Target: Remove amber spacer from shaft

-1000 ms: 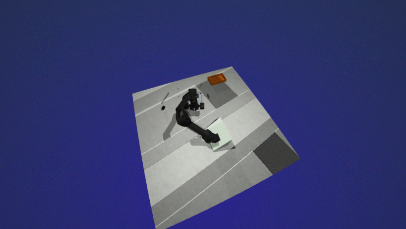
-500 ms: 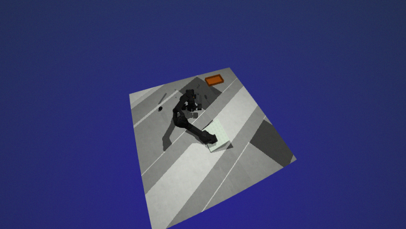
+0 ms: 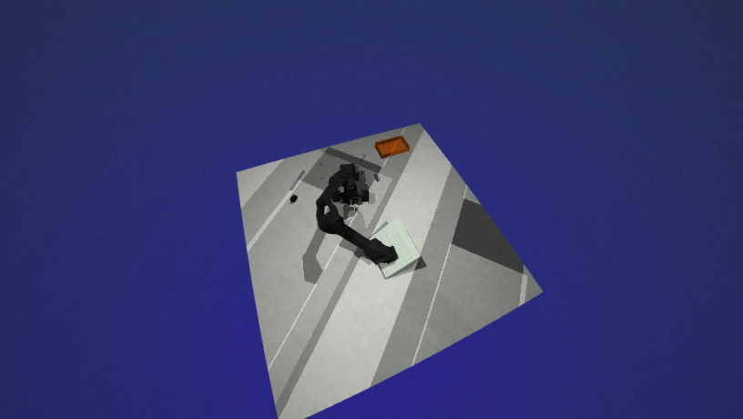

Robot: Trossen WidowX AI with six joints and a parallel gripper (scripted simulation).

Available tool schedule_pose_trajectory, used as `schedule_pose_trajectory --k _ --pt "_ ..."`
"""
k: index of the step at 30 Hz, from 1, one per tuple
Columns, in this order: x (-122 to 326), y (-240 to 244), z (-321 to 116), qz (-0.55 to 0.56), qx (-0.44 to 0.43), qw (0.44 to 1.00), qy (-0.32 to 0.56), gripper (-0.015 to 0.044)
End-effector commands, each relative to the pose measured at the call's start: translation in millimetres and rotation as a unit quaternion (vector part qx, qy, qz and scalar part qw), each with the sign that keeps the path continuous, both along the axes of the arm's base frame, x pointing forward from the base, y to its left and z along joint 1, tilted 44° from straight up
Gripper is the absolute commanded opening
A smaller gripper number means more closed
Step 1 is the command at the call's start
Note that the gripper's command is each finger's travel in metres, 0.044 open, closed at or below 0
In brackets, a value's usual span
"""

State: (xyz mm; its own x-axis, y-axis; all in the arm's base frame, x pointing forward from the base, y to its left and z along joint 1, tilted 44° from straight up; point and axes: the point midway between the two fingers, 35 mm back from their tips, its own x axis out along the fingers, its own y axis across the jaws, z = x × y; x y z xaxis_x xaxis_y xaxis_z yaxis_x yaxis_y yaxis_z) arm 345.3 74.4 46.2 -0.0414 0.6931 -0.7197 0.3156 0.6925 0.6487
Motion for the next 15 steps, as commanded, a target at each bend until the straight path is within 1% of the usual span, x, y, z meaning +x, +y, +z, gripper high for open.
schedule_pose_trajectory --k 1,15 --pt "-1.0 0.5 1.1 -0.002 0.002 1.0 0.001 0.0" --pt "-0.9 0.2 0.2 0.0 0.0 1.0 0.0 0.0"
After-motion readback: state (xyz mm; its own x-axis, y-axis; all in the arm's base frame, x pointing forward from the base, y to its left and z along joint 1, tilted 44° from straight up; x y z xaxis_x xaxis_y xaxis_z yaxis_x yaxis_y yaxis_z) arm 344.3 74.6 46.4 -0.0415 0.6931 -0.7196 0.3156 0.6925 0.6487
